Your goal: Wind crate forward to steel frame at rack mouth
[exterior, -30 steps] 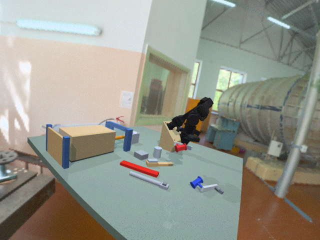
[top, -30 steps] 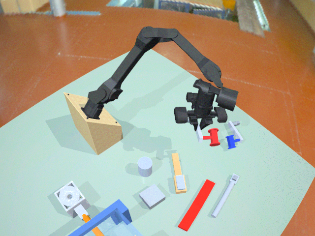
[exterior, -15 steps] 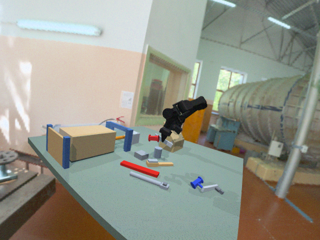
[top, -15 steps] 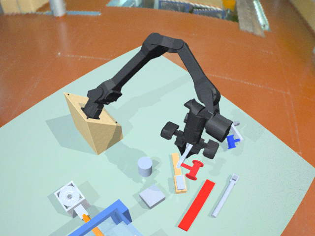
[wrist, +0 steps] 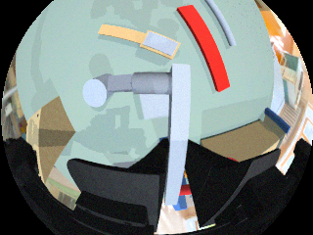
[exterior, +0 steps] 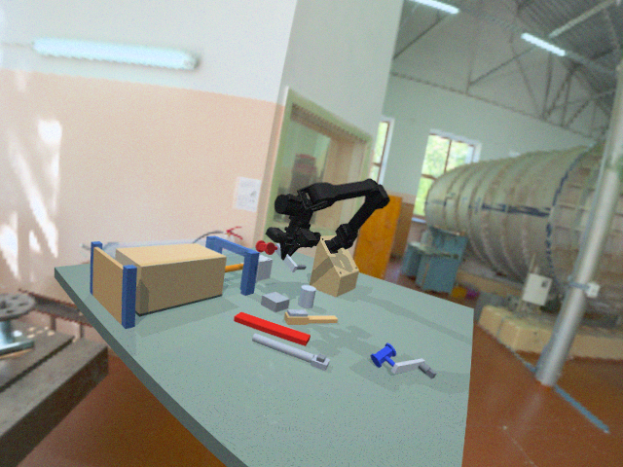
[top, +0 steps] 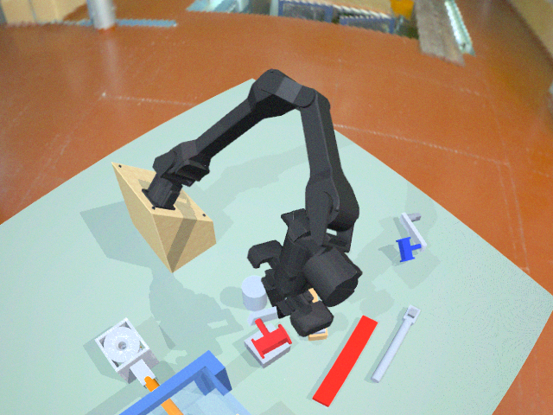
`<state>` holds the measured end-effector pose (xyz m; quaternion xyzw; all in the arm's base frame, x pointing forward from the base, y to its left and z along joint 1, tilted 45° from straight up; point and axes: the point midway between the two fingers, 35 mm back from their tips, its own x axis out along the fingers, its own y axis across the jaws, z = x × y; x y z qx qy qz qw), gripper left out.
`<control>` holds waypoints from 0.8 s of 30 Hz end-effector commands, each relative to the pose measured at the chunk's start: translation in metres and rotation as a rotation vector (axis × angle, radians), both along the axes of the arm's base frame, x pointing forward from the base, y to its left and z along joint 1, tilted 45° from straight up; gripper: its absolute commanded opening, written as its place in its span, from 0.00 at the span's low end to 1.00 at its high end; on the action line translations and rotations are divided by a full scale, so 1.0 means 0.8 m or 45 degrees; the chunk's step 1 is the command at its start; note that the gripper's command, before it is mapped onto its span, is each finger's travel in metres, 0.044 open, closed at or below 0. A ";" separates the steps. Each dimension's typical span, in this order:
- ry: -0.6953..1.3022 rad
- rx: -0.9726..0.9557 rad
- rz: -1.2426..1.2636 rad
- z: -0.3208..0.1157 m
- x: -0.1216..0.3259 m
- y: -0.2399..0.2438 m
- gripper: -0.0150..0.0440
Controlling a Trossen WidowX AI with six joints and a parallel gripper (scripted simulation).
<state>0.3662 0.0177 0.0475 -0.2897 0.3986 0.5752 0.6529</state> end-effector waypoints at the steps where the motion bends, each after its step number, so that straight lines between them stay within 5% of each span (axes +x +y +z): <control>1: 0.124 -0.007 -0.190 -0.028 -0.005 -0.042 0.25; 24: 0.779 0.069 -1.066 -0.166 -0.097 -0.194 0.25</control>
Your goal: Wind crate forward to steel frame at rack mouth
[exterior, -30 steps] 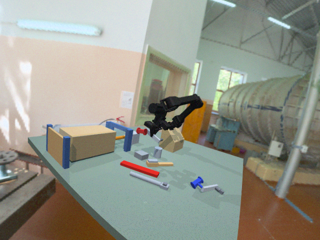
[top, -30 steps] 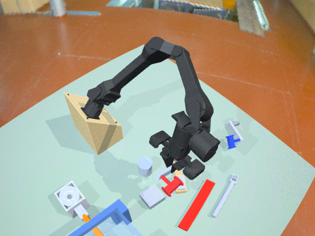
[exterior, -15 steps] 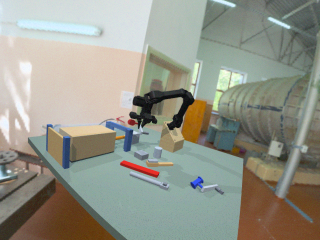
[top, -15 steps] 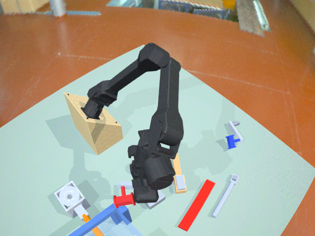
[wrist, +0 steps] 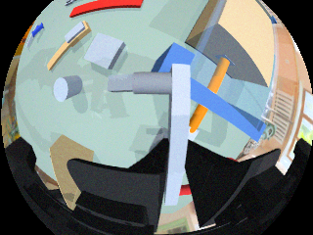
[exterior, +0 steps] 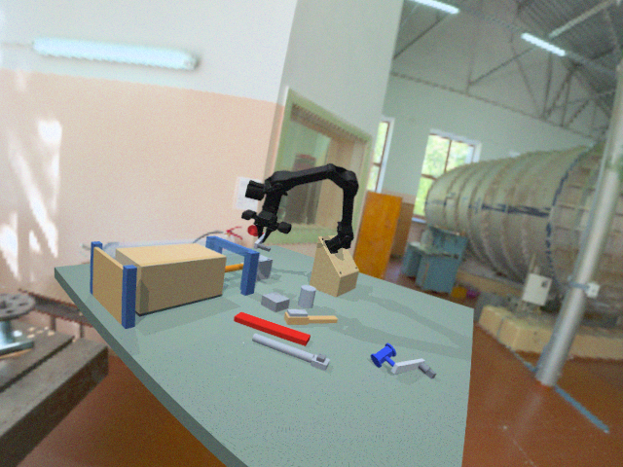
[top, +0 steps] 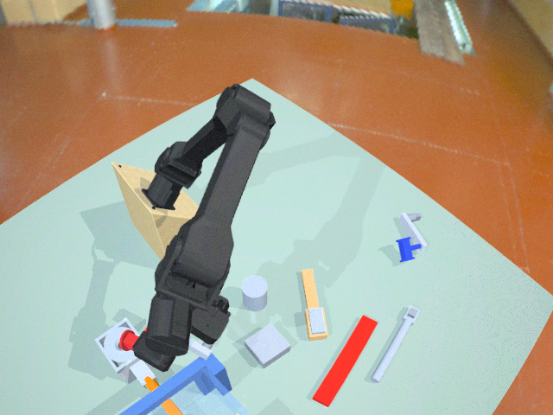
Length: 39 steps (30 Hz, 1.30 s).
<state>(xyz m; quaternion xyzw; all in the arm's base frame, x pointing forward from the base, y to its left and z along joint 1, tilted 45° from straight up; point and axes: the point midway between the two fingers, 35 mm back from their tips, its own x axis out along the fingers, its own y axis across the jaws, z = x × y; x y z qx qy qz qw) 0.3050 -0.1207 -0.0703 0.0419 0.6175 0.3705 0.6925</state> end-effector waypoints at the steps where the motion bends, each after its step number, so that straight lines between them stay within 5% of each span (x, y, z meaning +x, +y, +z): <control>1: 0.123 0.020 -0.177 -0.024 -0.027 -0.026 0.25; 19: 0.601 0.178 -0.795 -0.111 -0.142 -0.071 0.25; 39: 0.572 -0.094 -0.777 -0.112 -0.140 -0.067 0.25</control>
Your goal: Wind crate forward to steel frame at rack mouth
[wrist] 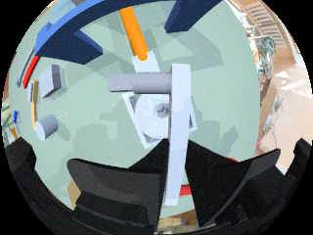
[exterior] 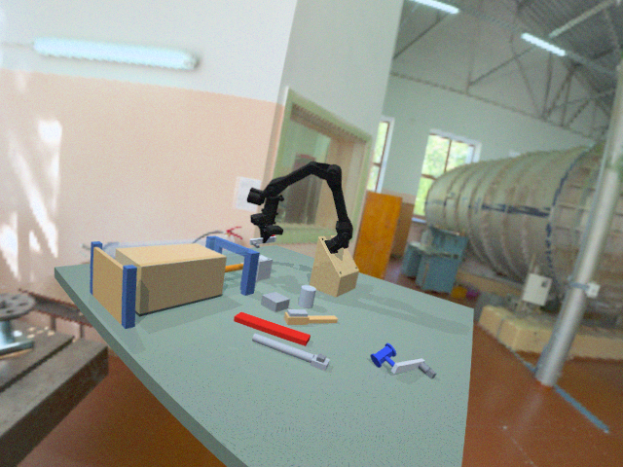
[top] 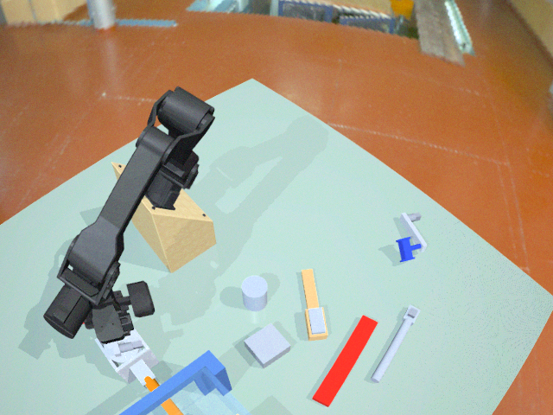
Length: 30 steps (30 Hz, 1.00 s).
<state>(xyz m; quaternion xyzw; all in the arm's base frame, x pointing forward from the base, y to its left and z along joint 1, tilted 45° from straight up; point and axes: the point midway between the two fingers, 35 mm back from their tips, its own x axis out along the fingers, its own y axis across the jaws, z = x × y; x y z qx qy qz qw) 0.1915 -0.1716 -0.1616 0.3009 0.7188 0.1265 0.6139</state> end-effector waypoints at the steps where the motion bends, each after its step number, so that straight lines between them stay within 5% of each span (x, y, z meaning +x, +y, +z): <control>1: 0.015 -0.098 0.017 0.002 0.002 -0.003 0.25; 30: 0.142 -0.675 0.149 0.002 0.002 0.000 0.25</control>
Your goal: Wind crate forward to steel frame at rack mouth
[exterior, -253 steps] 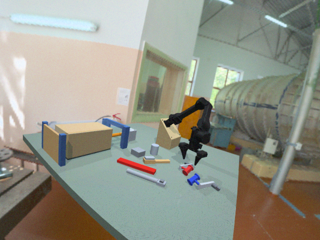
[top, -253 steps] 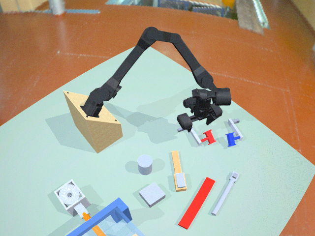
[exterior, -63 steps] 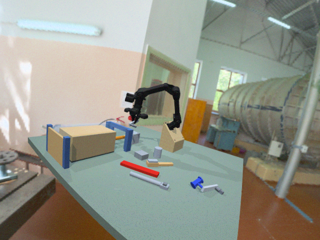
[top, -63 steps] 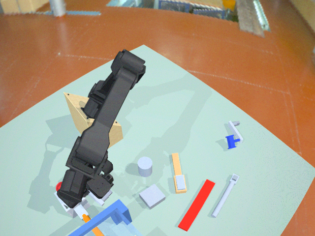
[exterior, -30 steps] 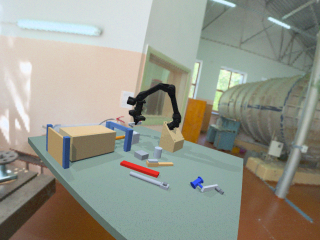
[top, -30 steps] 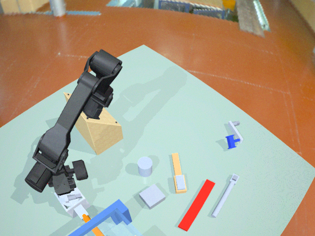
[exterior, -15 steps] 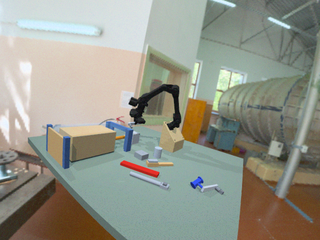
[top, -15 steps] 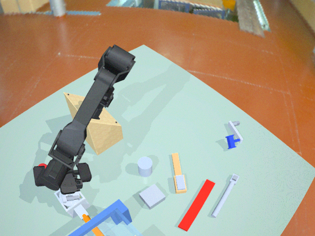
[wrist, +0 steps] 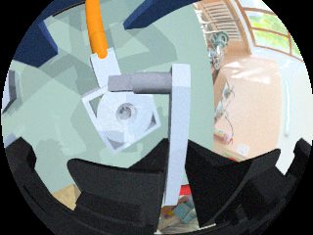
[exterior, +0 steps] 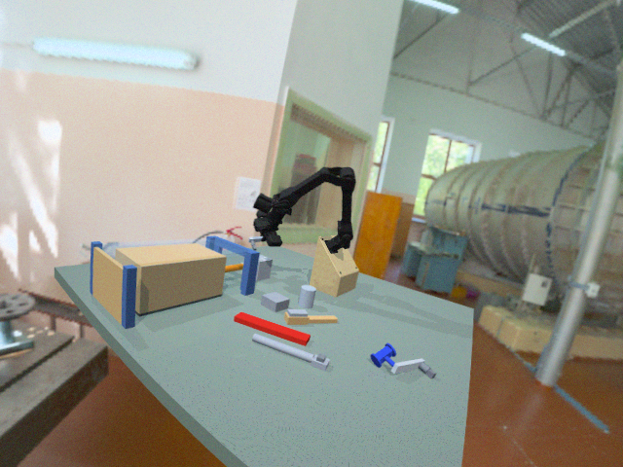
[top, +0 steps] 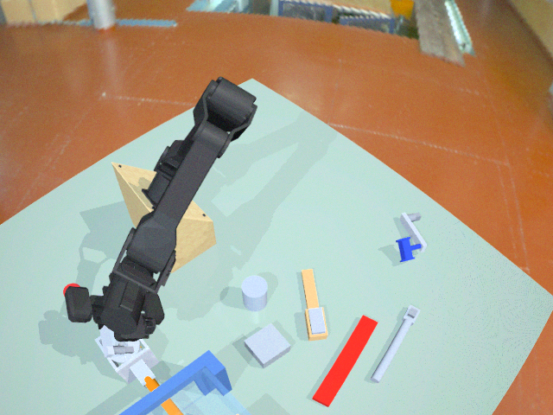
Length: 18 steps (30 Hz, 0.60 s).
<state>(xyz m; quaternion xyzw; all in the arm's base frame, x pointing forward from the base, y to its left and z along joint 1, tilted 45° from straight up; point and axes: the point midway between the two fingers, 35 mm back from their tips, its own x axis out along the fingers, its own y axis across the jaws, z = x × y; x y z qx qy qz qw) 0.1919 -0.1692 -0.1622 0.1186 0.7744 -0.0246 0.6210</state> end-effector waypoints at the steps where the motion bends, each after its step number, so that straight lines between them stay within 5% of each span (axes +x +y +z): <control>1: 0.012 -0.105 0.017 0.003 0.002 -0.003 0.25; 18: 0.083 -0.424 0.091 0.002 0.002 -0.001 0.25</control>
